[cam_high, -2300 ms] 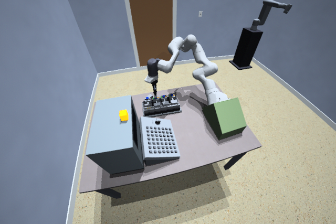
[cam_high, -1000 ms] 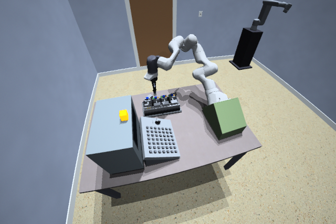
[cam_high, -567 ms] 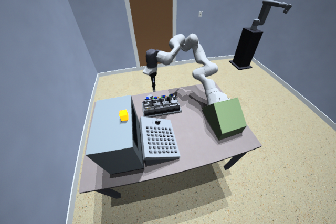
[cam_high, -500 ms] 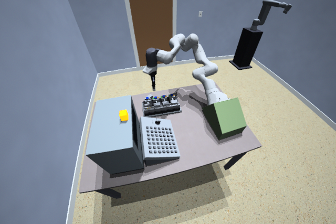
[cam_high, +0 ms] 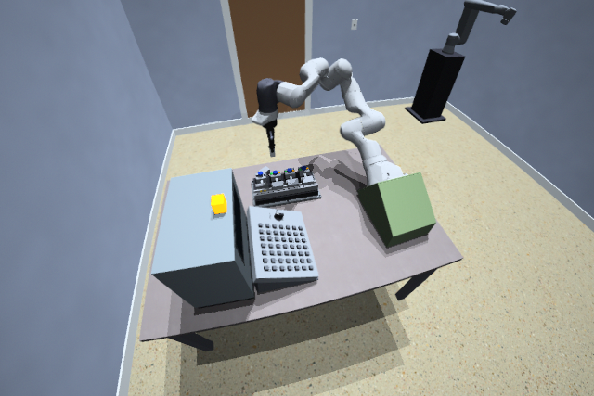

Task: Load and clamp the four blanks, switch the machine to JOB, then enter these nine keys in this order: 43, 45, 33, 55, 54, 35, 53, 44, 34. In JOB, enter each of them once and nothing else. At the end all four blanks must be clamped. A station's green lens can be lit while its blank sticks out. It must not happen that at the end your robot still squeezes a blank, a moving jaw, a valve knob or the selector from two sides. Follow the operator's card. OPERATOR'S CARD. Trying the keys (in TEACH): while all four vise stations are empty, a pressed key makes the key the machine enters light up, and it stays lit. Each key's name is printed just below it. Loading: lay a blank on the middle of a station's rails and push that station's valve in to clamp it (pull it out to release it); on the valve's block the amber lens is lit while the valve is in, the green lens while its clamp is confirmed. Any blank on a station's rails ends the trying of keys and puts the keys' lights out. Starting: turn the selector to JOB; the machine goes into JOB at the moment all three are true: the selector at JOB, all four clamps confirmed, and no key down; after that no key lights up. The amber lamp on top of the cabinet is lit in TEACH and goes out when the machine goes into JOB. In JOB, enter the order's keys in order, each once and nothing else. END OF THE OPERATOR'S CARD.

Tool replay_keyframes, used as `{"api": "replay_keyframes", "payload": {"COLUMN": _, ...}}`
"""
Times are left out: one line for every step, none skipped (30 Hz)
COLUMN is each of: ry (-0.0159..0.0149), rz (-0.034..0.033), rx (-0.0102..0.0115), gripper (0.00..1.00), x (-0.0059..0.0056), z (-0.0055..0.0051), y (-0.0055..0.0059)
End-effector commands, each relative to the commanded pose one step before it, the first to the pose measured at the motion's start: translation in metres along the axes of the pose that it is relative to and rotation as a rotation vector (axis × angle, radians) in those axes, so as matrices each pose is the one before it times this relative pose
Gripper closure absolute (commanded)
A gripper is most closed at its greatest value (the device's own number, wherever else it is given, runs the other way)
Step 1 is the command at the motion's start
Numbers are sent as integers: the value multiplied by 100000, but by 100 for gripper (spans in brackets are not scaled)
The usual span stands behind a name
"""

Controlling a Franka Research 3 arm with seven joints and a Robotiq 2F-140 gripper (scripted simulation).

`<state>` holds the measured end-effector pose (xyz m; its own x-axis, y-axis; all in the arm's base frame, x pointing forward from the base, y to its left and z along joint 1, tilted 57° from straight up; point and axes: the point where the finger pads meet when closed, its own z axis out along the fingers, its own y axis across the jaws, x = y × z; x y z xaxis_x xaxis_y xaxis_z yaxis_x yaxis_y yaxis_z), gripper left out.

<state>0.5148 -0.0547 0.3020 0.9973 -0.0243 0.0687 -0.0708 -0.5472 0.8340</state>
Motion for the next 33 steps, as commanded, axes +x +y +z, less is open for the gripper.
{"api": "replay_keyframes", "payload": {"ry": -882, "rz": -980, "rx": -526, "gripper": 100, "x": -274, "z": -144, "y": 51}}
{"api": "replay_keyframes", "payload": {"ry": 0, "rz": 0, "rx": 0, "gripper": 100, "x": 0, "z": -1, "y": 0}}
{"api": "replay_keyframes", "payload": {"ry": -1, "rz": -393, "rx": 9, "gripper": 100, "x": 46, "z": -2, "y": 56}}
{"api": "replay_keyframes", "payload": {"ry": 0, "rz": 0, "rx": 0, "gripper": 100, "x": 0, "z": 0, "y": 0}}
{"api": "replay_keyframes", "payload": {"ry": 0, "rz": 0, "rx": 0, "gripper": 100, "x": 0, "z": 0, "y": 0}}
{"api": "replay_keyframes", "payload": {"ry": -6, "rz": -2313, "rx": 51, "gripper": 100, "x": 270, "z": -13, "y": 331}}
{"api": "replay_keyframes", "payload": {"ry": -7, "rz": -5061, "rx": 97, "gripper": 100, "x": 565, "z": -24, "y": 749}}
{"api": "replay_keyframes", "payload": {"ry": 2, "rz": -7691, "rx": 110, "gripper": 100, "x": 774, "z": -27, "y": 1210}}
{"api": "replay_keyframes", "payload": {"ry": 12, "rz": -9531, "rx": 71, "gripper": 100, "x": 789, "z": -18, "y": 1614}}
{"api": "replay_keyframes", "payload": {"ry": 198, "rz": -5335, "rx": -74, "gripper": 100, "x": 605, "z": -1, "y": 1841}}
{"api": "replay_keyframes", "payload": {"ry": 395, "rz": -1404, "rx": -232, "gripper": 100, "x": 403, "z": 18, "y": 1782}}
{"api": "replay_keyframes", "payload": {"ry": 389, "rz": -1079, "rx": -258, "gripper": 100, "x": 254, "z": 28, "y": 1461}}
{"api": "replay_keyframes", "payload": {"ry": 318, "rz": -800, "rx": -202, "gripper": 100, "x": 131, "z": 26, "y": 971}}
{"api": "replay_keyframes", "payload": {"ry": 203, "rz": -653, "rx": -101, "gripper": 100, "x": 50, "z": 14, "y": 446}}
{"api": "replay_keyframes", "payload": {"ry": 77, "rz": -681, "rx": -6, "gripper": 100, "x": 8, "z": 2, "y": 76}}
{"api": "replay_keyframes", "payload": {"ry": -21, "rz": -891, "rx": 41, "gripper": 60, "x": 0, "z": 0, "y": 0}}
{"api": "replay_keyframes", "payload": {"ry": -91, "rz": -1225, "rx": 53, "gripper": 60, "x": 0, "z": 0, "y": 0}}
{"api": "replay_keyframes", "payload": {"ry": -116, "rz": -1573, "rx": 65, "gripper": 60, "x": 0, "z": 0, "y": 0}}
{"api": "replay_keyframes", "payload": {"ry": -114, "rz": -1872, "rx": 31, "gripper": 60, "x": 0, "z": 0, "y": 0}}
{"api": "replay_keyframes", "payload": {"ry": -113, "rz": -2119, "rx": -3, "gripper": 60, "x": 0, "z": 0, "y": 0}}
{"api": "replay_keyframes", "payload": {"ry": 0, "rz": 0, "rx": 0, "gripper": 60, "x": 0, "z": 0, "y": 0}}
{"api": "replay_keyframes", "payload": {"ry": 0, "rz": 0, "rx": 0, "gripper": 60, "x": 0, "z": 0, "y": 0}}
{"api": "replay_keyframes", "payload": {"ry": -349, "rz": -6619, "rx": 44, "gripper": 60, "x": 0, "z": 0, "y": 0}}
{"api": "replay_keyframes", "payload": {"ry": -135, "rz": -2493, "rx": 79, "gripper": 60, "x": 0, "z": 0, "y": 0}}
{"api": "replay_keyframes", "payload": {"ry": -152, "rz": -2532, "rx": 107, "gripper": 60, "x": 0, "z": 0, "y": 0}}
{"api": "replay_keyframes", "payload": {"ry": -171, "rz": -2527, "rx": 142, "gripper": 60, "x": 0, "z": 0, "y": 0}}
{"api": "replay_keyframes", "payload": {"ry": -192, "rz": -2506, "rx": 175, "gripper": 60, "x": 0, "z": 0, "y": 0}}
{"api": "replay_keyframes", "payload": {"ry": -64, "rz": -780, "rx": 62, "gripper": 60, "x": 0, "z": 0, "y": 0}}
{"api": "replay_keyframes", "payload": {"ry": 0, "rz": 0, "rx": 0, "gripper": 60, "x": 0, "z": 0, "y": 0}}
{"api": "replay_keyframes", "payload": {"ry": 0, "rz": 0, "rx": 0, "gripper": 60, "x": 0, "z": 0, "y": 0}}
{"api": "replay_keyframes", "payload": {"ry": 0, "rz": 0, "rx": 0, "gripper": 60, "x": 0, "z": 0, "y": 0}}
{"api": "replay_keyframes", "payload": {"ry": 0, "rz": 0, "rx": 0, "gripper": 60, "x": 0, "z": 0, "y": 0}}
{"api": "replay_keyframes", "payload": {"ry": 0, "rz": 0, "rx": 0, "gripper": 60, "x": 0, "z": 0, "y": 0}}
